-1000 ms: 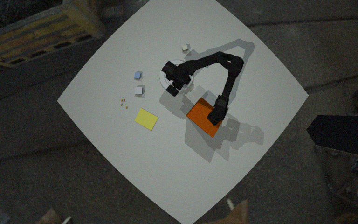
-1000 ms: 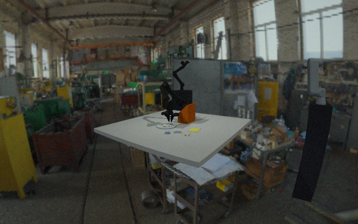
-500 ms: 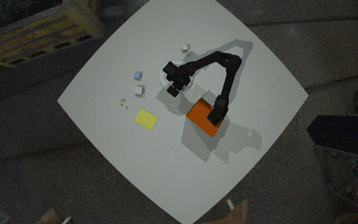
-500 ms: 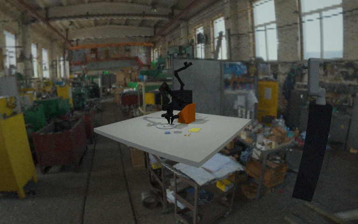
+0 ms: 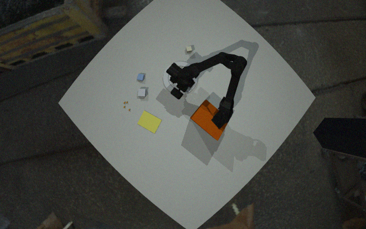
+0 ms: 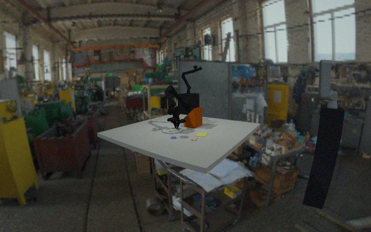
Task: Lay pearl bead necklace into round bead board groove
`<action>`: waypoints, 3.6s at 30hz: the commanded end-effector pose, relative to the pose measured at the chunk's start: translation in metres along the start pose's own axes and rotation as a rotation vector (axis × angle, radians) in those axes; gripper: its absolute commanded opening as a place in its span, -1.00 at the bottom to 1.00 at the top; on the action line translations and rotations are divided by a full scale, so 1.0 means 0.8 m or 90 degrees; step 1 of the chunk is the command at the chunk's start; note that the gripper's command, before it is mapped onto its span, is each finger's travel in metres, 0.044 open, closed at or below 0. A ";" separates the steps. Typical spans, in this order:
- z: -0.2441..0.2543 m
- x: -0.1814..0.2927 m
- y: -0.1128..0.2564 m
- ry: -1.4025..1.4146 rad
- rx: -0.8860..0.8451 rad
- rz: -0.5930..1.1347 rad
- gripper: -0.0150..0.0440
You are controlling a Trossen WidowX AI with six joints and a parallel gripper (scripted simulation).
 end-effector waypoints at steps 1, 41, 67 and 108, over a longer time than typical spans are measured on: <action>0.000 0.000 0.000 -0.001 0.000 -0.001 -0.49; 0.006 0.003 0.008 0.005 0.001 0.001 -0.49; 0.016 0.008 0.002 0.001 0.000 -0.002 0.22; 0.007 -0.004 0.047 -0.206 0.001 0.001 0.02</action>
Point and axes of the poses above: the point midway between the two fingers, 35 mm back from their tips, its own y axis back along the fingers, its own z axis across the jaws, x = y × z, the point moved 10 cm from there along y, back along the fingers, and after that the axes turned 4 degrees about y, right-handed, at the moved point
